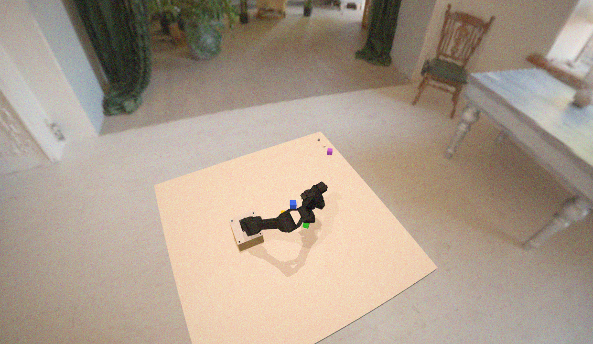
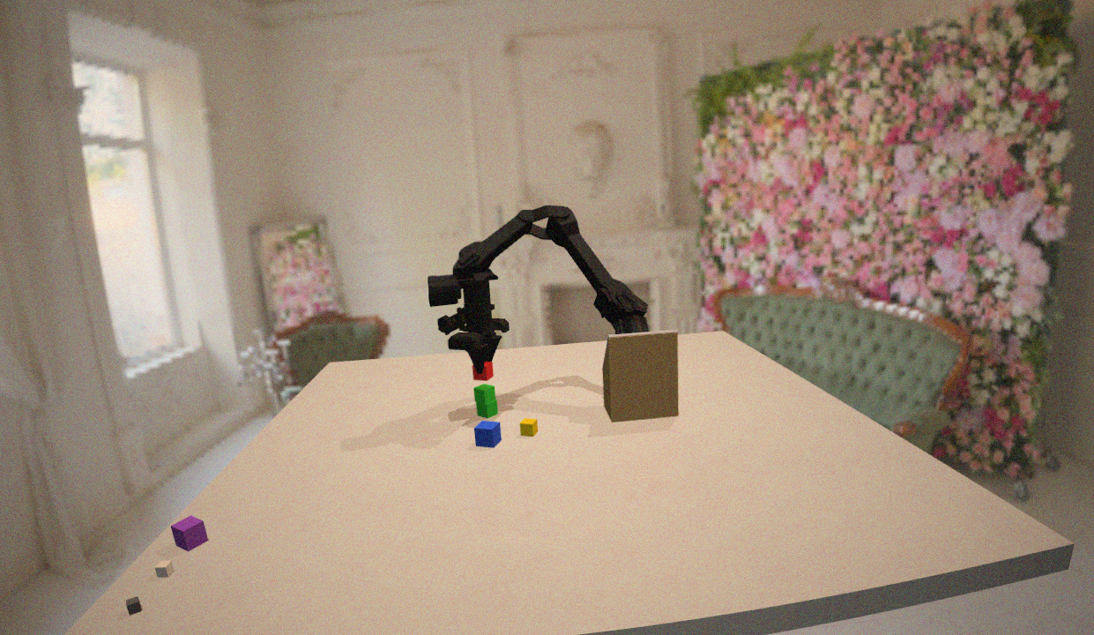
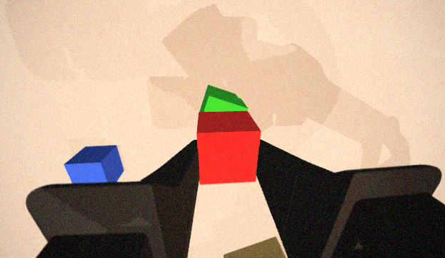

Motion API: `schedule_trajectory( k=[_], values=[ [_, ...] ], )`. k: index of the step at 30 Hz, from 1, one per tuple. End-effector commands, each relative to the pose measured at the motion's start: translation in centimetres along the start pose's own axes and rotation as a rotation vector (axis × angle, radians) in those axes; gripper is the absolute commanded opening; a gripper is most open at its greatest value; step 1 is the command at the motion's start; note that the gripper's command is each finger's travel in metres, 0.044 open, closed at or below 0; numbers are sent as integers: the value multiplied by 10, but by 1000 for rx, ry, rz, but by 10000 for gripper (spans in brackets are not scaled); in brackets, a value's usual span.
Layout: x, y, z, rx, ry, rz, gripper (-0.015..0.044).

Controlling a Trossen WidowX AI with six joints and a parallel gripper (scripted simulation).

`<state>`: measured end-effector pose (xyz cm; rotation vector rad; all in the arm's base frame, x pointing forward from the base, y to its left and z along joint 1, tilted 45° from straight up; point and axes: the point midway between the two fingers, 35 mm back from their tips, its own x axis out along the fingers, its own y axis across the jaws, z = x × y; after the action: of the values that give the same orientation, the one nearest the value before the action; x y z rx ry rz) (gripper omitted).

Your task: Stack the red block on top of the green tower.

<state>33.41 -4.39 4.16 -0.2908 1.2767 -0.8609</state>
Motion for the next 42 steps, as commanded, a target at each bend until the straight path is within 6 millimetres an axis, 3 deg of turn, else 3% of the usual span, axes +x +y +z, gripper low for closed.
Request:
schedule_trajectory(
  k=[1,34,42],
  values=[
    [17,-1,0,-5,0,-6,0],
    [16,-1,0,-5,0,-6,0],
    [21,-1,-1,-3,3,-4,210]
  ],
)
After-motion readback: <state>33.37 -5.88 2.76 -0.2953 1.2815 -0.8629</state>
